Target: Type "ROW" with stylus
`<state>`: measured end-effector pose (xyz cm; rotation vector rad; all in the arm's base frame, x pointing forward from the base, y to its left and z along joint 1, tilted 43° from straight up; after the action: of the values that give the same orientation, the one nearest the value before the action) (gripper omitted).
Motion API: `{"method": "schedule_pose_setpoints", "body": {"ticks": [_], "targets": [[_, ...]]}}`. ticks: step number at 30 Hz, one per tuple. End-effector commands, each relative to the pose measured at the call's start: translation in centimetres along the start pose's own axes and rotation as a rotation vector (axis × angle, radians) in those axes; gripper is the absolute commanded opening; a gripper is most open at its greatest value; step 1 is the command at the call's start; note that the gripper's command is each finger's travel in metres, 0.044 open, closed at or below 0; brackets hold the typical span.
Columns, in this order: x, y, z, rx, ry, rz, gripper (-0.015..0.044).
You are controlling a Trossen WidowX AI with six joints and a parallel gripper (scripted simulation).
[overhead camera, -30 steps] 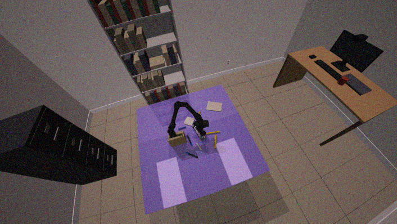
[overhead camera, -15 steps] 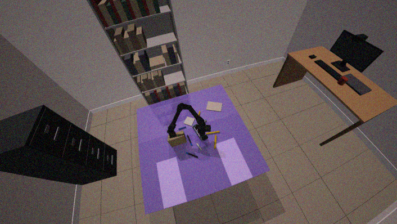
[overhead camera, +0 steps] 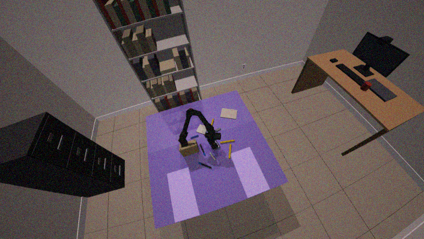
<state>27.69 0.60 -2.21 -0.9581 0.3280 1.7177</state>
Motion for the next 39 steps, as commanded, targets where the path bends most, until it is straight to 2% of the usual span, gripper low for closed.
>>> {"method": "schedule_pose_setpoints", "body": {"ticks": [1,6,16,20,22,30,33,36,39], "targets": [[-0.1,-0.7,3.0,-0.008,0.001,-0.001,0.0000],[0.0,-1.0,7.6,-0.008,-0.005,-0.001,0.0000],[-0.2,-1.0,7.6,-0.008,-0.005,-0.001,0.0000],[-5.0,-1.1,7.5,-0.008,-0.002,0.000,0.0000],[-6.0,-1.0,7.6,-0.008,-0.003,0.000,0.0000],[-5.5,-1.1,7.3,-0.003,0.001,-0.012,0.0000],[-5.5,-1.1,7.5,-0.002,-0.004,-0.002,0.0079],[-3.8,-0.8,10.1,0.038,-0.071,0.145,0.0150],[-2.1,0.0,13.6,0.092,-0.134,0.354,0.0150]]}}
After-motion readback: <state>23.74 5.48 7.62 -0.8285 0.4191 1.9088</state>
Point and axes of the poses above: the point midway between the two fingers, 35 mm back from their tips, its own x axis out along the fingers, its own z axis across the jaws, y = z × x, the point moved 5 cm from there along -x, back along the fingers, and after that the axes turned 8 degrees about -x, right-handed, at the moved point
